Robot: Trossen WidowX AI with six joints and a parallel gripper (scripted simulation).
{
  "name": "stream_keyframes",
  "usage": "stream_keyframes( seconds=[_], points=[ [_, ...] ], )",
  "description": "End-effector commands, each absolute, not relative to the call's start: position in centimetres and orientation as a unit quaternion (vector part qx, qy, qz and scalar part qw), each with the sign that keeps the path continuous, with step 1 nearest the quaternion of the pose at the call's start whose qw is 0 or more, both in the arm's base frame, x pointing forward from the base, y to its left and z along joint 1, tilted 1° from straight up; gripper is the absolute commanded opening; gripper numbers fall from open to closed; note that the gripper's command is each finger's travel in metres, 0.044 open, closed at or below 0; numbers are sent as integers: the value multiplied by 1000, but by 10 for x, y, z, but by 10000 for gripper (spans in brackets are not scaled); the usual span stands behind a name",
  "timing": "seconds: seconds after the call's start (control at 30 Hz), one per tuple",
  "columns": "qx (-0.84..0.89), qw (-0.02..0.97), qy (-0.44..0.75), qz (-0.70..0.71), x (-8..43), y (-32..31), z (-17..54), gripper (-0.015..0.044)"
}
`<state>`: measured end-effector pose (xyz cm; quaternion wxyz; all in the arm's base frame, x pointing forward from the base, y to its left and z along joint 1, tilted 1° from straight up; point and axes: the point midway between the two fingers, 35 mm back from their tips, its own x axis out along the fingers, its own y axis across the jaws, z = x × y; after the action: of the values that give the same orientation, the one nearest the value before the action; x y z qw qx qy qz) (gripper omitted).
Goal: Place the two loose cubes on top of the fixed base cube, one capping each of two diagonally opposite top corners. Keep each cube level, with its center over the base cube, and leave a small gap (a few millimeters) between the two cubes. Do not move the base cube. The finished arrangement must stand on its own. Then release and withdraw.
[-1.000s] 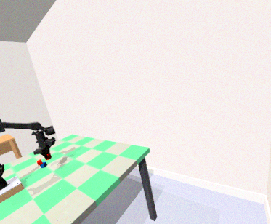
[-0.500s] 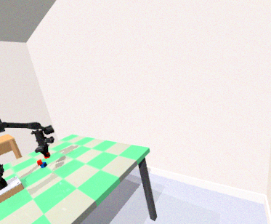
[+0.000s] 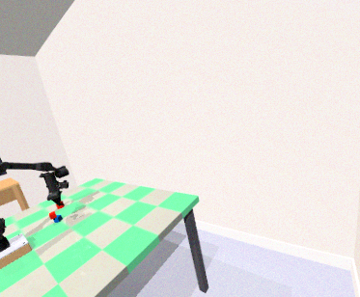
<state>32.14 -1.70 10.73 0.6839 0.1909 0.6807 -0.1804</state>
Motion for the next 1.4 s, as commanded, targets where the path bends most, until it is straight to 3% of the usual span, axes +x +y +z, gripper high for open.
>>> stream_keyframes(
  seconds=[0.0, 0.47, 1.37],
  points=[
    [173, 691, 684, -158, 322, -2, 108, 105],
    [116, 703, 695, -100, 320, 42, 107, 105],
    [116, 703, 695, -100, 318, 43, 76, 105]
  ],
)
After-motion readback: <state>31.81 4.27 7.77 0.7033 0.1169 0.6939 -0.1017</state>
